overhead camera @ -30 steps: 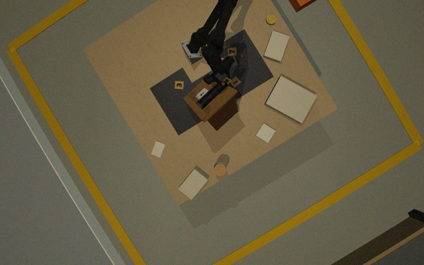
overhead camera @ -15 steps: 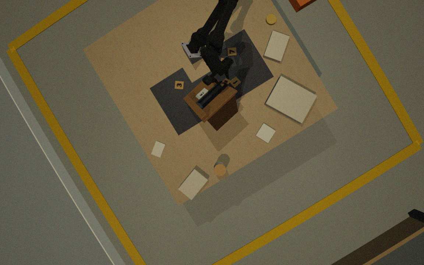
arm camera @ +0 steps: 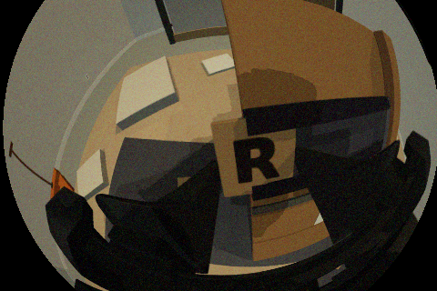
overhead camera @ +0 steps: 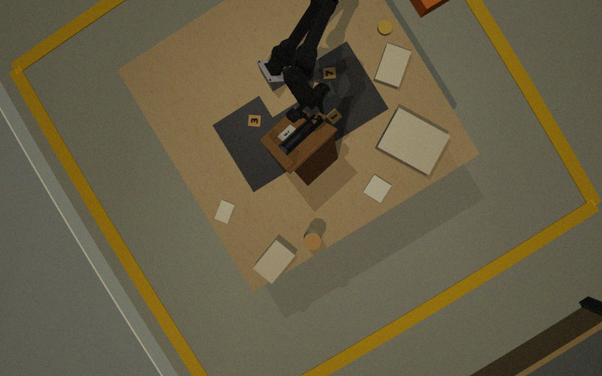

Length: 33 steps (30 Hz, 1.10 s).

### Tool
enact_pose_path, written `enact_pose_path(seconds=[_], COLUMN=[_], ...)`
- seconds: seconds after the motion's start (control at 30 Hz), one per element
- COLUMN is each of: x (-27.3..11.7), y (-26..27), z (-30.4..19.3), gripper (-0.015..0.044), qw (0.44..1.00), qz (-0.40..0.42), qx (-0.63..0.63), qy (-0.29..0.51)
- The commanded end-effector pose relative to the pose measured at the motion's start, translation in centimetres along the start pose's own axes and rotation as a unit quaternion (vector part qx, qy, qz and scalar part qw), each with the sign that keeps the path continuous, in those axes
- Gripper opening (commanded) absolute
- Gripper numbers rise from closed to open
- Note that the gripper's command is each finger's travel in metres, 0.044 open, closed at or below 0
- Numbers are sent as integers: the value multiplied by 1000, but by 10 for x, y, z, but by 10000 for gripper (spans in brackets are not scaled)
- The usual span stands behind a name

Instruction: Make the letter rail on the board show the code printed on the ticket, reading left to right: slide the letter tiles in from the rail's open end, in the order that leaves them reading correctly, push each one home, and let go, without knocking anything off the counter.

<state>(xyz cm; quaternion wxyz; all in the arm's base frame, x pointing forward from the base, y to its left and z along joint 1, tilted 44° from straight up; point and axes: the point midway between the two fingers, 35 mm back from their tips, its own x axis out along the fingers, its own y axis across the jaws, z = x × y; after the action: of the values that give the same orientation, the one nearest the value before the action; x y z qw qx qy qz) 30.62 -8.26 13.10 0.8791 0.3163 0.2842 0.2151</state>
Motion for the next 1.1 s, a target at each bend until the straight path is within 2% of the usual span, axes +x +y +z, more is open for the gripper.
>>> enact_pose_path(seconds=[0.0, 1.07], x=[0, 0], y=[-1, -16], z=[1, 1], gripper=[0, 0], qw=[1000, 1000], qz=[2, 2], qx=[-4, -4], qy=[-1, -1])
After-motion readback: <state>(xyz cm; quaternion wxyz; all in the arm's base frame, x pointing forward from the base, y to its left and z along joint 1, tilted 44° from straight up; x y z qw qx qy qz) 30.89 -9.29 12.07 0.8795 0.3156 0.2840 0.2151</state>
